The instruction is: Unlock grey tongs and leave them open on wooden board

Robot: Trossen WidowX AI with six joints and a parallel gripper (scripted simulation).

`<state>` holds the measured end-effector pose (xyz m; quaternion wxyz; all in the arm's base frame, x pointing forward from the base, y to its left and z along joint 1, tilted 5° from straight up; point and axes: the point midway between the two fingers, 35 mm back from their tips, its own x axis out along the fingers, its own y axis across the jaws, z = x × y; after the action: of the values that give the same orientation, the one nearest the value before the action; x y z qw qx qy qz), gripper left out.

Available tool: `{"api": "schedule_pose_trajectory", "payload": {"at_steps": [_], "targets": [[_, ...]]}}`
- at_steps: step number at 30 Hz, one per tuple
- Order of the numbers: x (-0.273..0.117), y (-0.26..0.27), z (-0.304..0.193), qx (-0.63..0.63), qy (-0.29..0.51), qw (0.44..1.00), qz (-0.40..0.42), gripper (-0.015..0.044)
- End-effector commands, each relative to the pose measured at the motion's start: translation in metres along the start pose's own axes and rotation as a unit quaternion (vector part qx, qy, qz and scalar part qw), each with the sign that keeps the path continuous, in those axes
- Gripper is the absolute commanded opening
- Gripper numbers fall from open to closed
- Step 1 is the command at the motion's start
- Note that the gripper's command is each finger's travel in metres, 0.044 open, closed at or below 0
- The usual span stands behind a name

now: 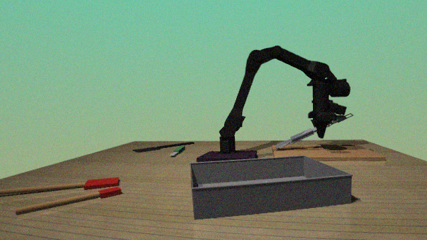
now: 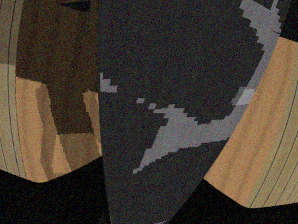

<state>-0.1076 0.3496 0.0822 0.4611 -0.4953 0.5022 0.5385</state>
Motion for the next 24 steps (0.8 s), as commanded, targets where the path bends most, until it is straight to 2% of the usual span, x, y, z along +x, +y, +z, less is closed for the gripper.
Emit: {"api": "schedule_pose_trajectory", "payload": {"at_steps": [1, 13, 24], "targets": [[0.006, 0.001, -0.001, 0.003, 0.000, 1.000, 0.002, -0.0150], [0.018, 0.000, -0.003, 0.003, 0.000, 1.000, 0.002, -0.0150], [0.017, -0.001, -0.003, 0.000, 0.001, 1.000, 0.000, 0.0139]]}}
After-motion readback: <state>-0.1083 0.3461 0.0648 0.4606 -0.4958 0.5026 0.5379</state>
